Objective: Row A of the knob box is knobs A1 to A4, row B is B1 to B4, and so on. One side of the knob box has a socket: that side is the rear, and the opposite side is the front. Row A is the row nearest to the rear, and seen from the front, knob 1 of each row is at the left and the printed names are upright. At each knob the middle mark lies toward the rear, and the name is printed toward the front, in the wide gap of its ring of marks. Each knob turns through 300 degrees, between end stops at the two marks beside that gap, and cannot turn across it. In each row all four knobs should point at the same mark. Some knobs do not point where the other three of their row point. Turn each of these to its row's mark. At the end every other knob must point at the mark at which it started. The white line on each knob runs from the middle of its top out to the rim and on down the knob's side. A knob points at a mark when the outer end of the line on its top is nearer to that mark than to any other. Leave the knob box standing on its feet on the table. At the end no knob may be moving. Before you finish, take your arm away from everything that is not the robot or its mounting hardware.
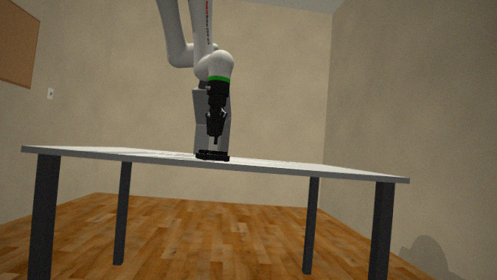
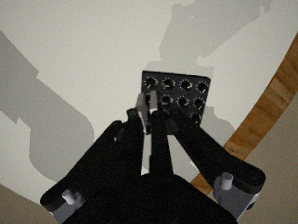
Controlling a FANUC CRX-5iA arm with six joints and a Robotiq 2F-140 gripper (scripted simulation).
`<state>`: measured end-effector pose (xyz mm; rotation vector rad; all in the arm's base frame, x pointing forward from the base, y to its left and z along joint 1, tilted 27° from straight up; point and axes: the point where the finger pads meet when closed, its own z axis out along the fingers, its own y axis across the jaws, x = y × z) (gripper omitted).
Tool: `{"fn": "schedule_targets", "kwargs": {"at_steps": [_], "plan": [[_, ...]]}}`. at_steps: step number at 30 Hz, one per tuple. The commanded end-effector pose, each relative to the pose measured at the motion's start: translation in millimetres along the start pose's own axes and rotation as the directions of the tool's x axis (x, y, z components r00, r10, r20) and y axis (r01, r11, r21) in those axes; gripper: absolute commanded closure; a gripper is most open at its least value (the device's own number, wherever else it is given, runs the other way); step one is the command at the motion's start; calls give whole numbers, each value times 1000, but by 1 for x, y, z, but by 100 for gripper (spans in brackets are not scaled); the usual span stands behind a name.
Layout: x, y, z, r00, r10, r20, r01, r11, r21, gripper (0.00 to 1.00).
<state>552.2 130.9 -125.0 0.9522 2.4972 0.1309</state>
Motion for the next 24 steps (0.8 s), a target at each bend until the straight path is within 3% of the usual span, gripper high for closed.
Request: {"fn": "schedule_targets", "kwargs": {"at_steps": [1,11,24], "plan": [[0,0,0,997,-78,-2,78,997,5,95],[0,0,0,963,-271,-3,271,963,5,95],[0,0,0,843,-538,-4,538,843,4,95]]}}
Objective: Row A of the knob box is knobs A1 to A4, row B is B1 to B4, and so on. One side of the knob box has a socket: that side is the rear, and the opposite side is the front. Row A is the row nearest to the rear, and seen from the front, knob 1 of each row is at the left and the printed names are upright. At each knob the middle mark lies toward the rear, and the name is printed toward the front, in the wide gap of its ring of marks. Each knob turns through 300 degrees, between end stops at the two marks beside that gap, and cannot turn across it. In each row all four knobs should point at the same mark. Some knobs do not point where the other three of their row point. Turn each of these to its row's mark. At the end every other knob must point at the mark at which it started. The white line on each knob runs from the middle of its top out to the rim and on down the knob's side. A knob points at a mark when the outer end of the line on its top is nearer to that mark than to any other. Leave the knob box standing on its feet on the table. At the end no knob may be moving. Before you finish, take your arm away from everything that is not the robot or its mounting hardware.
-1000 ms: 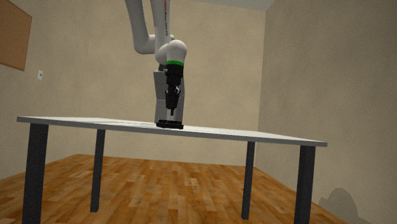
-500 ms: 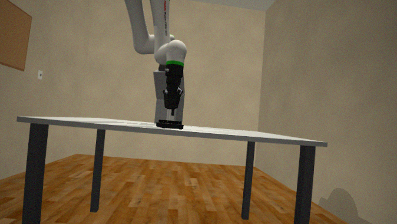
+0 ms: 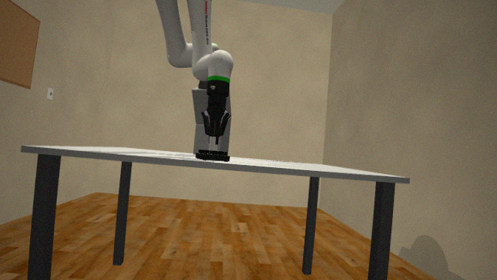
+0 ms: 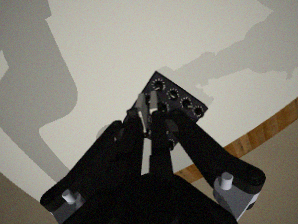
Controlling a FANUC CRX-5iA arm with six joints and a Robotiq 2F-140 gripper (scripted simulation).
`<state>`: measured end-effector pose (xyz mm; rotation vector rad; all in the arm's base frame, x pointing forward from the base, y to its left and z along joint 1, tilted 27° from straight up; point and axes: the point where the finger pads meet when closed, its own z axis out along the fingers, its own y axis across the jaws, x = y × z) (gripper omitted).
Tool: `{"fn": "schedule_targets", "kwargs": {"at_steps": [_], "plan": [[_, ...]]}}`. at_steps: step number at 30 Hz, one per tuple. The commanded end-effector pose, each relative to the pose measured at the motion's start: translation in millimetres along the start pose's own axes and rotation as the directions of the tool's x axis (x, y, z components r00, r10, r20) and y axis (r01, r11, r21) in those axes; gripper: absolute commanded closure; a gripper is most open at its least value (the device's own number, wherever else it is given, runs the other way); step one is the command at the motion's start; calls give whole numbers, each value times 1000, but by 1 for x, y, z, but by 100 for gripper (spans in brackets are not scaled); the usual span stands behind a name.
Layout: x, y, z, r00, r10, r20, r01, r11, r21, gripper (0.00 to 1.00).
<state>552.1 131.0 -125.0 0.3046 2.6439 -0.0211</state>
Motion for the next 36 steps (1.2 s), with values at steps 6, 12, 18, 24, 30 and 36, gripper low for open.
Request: {"fn": "schedule_targets", "kwargs": {"at_steps": [6,12,18,24,30,36], "plan": [[0,0,0,974,-227,-10,227,974,9,95],[0,0,0,938,-347,-11,347,938,7,95],[0,0,0,892,-452,-12,453,892,6,95],[0,0,0,831,-556,-13,556,831,4,95],[0,0,0,792,-610,-13,610,792,4,95],[0,0,0,741,-671,-13,671,741,2,95]]}}
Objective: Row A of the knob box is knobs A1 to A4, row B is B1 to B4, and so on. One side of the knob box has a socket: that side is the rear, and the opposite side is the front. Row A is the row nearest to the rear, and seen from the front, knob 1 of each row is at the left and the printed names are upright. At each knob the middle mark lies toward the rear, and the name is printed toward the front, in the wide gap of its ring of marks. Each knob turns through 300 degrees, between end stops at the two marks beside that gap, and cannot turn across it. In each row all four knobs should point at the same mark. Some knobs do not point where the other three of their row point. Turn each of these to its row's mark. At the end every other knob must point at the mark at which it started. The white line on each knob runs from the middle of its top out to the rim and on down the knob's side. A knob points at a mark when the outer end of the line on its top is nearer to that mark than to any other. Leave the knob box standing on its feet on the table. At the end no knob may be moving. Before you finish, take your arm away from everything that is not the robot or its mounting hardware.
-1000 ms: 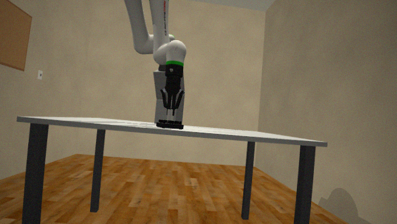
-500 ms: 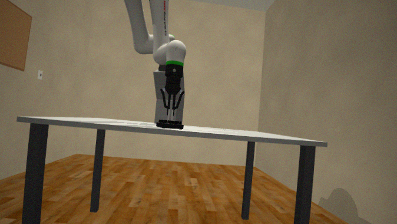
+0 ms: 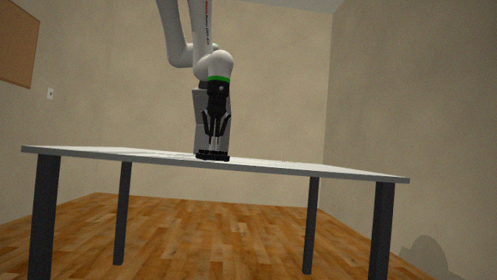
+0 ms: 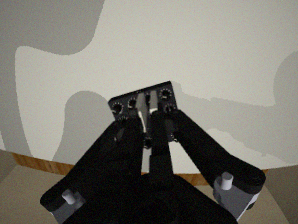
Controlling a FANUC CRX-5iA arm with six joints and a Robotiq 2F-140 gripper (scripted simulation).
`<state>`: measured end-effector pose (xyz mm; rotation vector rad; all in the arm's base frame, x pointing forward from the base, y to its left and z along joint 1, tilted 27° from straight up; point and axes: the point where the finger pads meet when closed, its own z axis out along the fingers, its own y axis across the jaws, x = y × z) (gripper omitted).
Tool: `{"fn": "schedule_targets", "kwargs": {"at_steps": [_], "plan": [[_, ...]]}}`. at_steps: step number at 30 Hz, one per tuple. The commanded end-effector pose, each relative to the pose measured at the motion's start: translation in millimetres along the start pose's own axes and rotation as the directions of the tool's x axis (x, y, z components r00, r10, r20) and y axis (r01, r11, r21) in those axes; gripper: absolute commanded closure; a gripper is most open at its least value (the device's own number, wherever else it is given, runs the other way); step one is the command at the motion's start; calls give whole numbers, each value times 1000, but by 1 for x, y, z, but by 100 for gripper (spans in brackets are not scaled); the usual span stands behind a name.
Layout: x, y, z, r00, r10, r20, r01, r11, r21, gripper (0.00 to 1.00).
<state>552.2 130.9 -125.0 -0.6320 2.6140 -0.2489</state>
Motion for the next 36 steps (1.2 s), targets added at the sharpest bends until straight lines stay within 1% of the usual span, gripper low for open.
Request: {"fn": "schedule_targets", "kwargs": {"at_steps": [1,9,16,36], "plan": [[0,0,0,999,-42,-9,42,999,2,95],[0,0,0,995,-103,-9,103,995,2,95],[0,0,0,993,-120,-9,120,993,1,95],[0,0,0,992,-127,-9,127,992,1,95]]}}
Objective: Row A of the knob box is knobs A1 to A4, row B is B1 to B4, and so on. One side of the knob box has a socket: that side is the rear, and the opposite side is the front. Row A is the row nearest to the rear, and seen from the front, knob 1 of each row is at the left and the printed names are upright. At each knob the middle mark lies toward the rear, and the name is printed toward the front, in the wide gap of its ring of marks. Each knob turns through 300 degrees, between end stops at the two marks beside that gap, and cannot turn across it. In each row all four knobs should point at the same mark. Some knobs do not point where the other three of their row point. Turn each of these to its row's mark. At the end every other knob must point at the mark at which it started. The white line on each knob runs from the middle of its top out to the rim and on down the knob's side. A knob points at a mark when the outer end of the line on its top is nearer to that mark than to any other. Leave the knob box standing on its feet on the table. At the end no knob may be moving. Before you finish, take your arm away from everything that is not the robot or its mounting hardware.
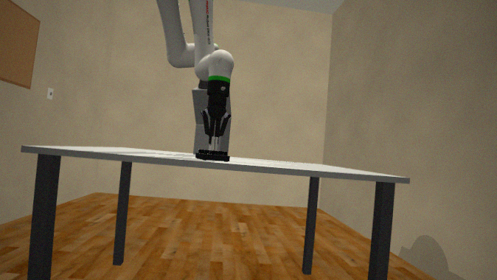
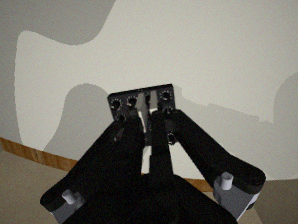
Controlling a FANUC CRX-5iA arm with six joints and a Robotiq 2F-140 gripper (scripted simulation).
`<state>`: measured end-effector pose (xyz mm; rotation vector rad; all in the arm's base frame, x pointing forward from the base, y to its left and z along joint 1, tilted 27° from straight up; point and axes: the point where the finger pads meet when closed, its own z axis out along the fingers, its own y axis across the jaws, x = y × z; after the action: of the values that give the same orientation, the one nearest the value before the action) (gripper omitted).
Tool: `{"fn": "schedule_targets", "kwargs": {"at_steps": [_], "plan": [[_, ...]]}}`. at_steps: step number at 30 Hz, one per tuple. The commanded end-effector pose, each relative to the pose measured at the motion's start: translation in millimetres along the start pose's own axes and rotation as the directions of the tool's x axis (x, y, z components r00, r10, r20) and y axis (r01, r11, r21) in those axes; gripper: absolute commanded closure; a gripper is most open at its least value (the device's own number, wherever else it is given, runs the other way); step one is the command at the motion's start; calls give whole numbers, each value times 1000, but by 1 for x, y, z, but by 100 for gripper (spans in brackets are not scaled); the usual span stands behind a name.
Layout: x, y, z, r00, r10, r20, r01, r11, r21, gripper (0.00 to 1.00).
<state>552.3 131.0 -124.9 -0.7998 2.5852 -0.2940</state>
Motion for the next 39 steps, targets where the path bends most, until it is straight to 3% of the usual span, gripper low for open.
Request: {"fn": "schedule_targets", "kwargs": {"at_steps": [1,26,39], "plan": [[0,0,0,1000,0,0,0,1000,0,88],[0,0,-2,1000,0,0,0,1000,0,88],[0,0,-33,1000,0,0,0,1000,0,88]]}}
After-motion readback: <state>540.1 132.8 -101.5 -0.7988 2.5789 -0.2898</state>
